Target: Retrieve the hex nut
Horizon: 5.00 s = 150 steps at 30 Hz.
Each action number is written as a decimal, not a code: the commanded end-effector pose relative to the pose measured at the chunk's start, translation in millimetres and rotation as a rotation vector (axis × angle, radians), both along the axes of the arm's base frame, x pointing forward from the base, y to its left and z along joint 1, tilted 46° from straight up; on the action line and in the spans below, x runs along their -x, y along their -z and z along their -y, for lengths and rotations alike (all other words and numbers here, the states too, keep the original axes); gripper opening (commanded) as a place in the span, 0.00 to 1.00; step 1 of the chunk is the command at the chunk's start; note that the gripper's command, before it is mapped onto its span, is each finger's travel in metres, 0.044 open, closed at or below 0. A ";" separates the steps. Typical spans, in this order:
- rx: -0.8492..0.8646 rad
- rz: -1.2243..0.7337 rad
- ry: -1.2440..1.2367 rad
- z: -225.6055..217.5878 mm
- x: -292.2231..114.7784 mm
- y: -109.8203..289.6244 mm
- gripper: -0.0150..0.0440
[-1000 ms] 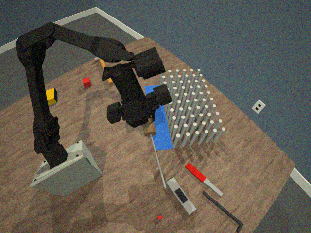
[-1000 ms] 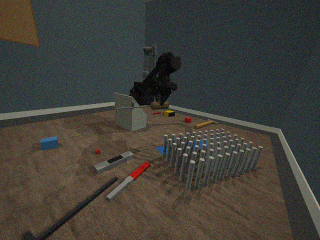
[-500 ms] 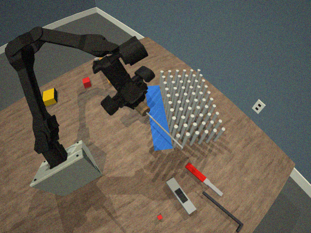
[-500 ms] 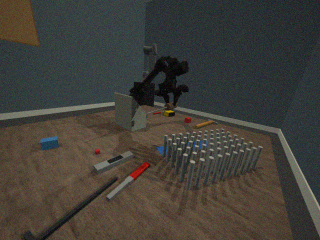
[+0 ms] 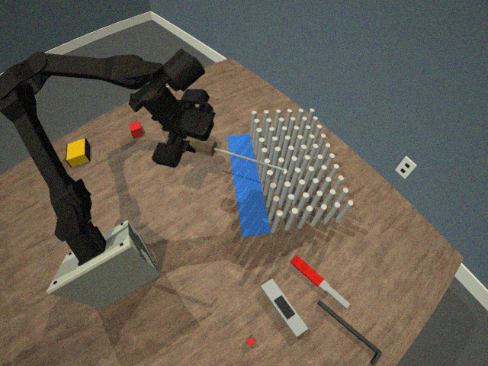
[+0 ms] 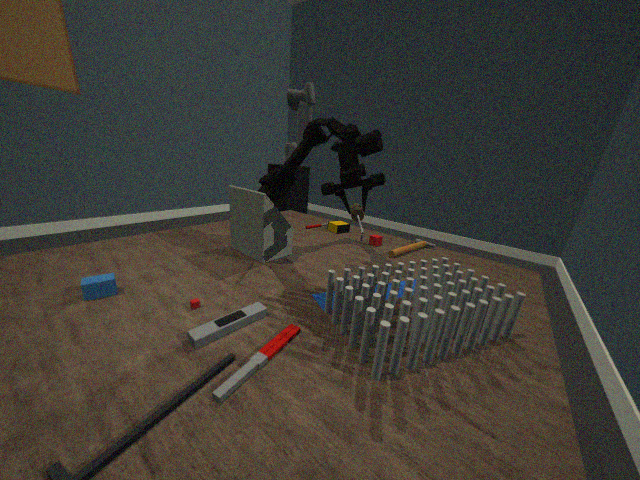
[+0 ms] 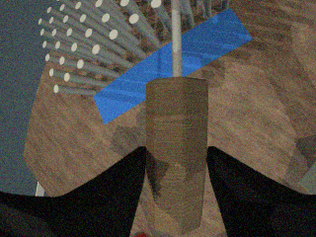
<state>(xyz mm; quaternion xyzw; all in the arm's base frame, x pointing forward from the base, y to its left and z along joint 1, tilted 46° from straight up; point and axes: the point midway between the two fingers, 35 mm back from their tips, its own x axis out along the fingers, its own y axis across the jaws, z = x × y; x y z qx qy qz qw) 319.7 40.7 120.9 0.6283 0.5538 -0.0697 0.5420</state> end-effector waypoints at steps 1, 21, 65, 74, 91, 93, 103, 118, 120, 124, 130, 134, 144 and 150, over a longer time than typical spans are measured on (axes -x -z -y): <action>0.003 0.120 -0.103 -17.7 5.6 -16.5 0.25; 0.005 0.356 -0.322 -56.8 23.8 -43.0 0.25; -0.004 0.356 -0.315 -166.6 18.1 64.5 0.25; -0.004 0.357 -0.316 -165.1 12.5 66.0 0.25; -0.003 0.359 -0.317 -162.2 2.0 69.1 0.25; -0.003 0.359 -0.317 -161.9 0.8 69.5 0.25; -0.003 0.359 -0.318 -159.9 -5.4 71.6 0.25; -0.002 0.360 -0.317 -156.8 -14.7 74.8 0.25; -0.002 0.360 -0.317 -156.4 -16.0 75.3 0.25; -0.002 0.360 -0.317 -155.5 -18.5 76.2 0.25; -0.002 0.360 -0.317 -154.3 -22.3 77.5 0.25; -0.002 0.360 -0.317 -153.4 -24.9 78.4 0.25; -0.001 0.360 -0.317 -151.1 -31.4 80.6 0.25; -0.001 0.360 -0.317 -149.8 -35.3 81.9 0.25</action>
